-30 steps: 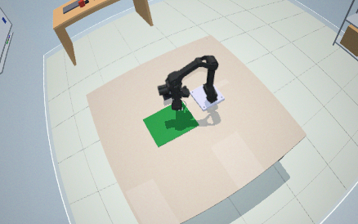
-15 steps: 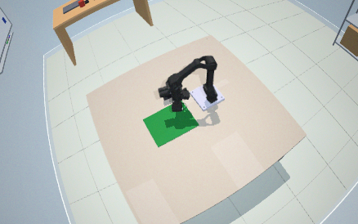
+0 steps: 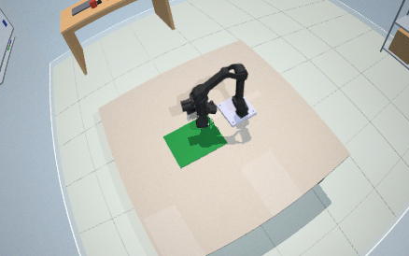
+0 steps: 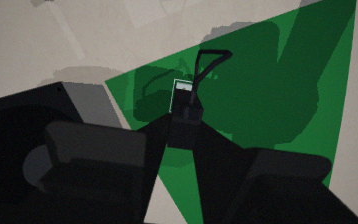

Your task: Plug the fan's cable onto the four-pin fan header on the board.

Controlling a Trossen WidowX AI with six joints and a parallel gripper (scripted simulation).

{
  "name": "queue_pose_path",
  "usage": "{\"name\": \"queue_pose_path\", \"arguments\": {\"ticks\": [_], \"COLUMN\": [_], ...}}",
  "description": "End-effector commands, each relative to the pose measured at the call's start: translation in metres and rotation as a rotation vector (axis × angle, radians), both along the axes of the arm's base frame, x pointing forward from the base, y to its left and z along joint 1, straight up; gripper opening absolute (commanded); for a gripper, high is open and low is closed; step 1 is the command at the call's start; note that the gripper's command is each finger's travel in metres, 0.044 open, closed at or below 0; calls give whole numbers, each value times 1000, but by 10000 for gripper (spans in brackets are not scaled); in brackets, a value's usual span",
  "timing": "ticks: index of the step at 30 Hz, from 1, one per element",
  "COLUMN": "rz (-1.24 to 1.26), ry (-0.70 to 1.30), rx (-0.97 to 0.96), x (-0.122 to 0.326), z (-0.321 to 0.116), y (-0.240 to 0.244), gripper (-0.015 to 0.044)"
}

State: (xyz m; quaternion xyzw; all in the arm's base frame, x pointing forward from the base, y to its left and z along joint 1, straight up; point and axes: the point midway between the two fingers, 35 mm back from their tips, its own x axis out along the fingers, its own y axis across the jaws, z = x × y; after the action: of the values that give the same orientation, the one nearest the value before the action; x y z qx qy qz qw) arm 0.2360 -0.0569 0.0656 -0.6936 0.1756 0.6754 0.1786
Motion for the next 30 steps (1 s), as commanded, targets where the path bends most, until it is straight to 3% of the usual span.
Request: {"name": "queue_pose_path", "arguments": {"ticks": [1, 30], "rz": [6, 6], "ry": [-1, -1], "rx": [0, 0], "x": [0, 1], "z": [-1, -10], "y": [0, 0], "gripper": [0, 0]}}
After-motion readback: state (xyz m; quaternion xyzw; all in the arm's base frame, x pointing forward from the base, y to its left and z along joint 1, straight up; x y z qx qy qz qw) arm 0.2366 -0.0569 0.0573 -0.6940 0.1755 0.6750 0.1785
